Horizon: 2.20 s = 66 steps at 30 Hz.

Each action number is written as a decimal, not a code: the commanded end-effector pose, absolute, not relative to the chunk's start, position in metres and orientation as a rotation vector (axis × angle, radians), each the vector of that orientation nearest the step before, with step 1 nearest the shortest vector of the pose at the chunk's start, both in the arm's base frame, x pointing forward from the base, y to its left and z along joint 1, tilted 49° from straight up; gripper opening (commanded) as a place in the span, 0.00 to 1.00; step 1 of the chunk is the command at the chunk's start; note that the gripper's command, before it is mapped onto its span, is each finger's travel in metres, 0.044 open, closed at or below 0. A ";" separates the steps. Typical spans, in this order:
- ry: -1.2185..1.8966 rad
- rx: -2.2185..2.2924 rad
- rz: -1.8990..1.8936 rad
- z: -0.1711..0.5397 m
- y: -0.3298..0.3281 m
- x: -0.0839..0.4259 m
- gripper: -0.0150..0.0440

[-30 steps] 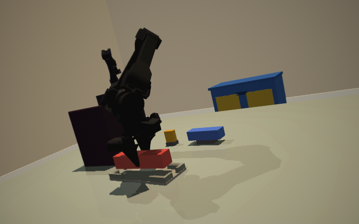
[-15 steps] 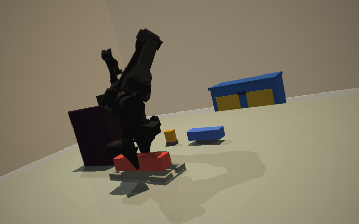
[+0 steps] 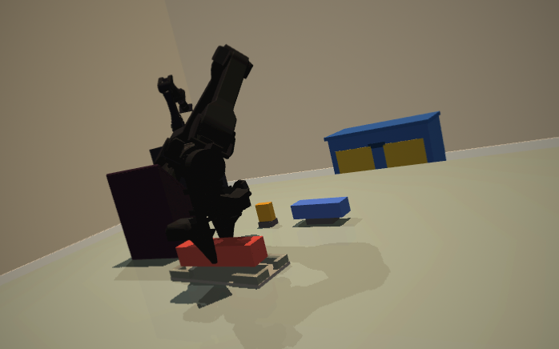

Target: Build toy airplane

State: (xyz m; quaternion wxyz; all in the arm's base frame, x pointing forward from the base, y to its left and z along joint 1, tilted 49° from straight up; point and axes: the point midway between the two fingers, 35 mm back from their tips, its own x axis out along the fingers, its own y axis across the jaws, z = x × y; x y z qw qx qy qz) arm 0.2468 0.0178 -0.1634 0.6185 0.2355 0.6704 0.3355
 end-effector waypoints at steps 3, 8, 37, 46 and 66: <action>1.542 0.542 0.772 -0.163 0.018 0.247 0.66; 1.542 0.542 0.772 -0.163 0.018 0.247 0.88; 1.577 0.600 0.713 -0.097 -0.060 0.262 1.00; 1.586 0.591 0.672 -0.065 -0.030 0.293 1.00; 1.579 0.618 0.716 0.089 0.142 0.322 1.00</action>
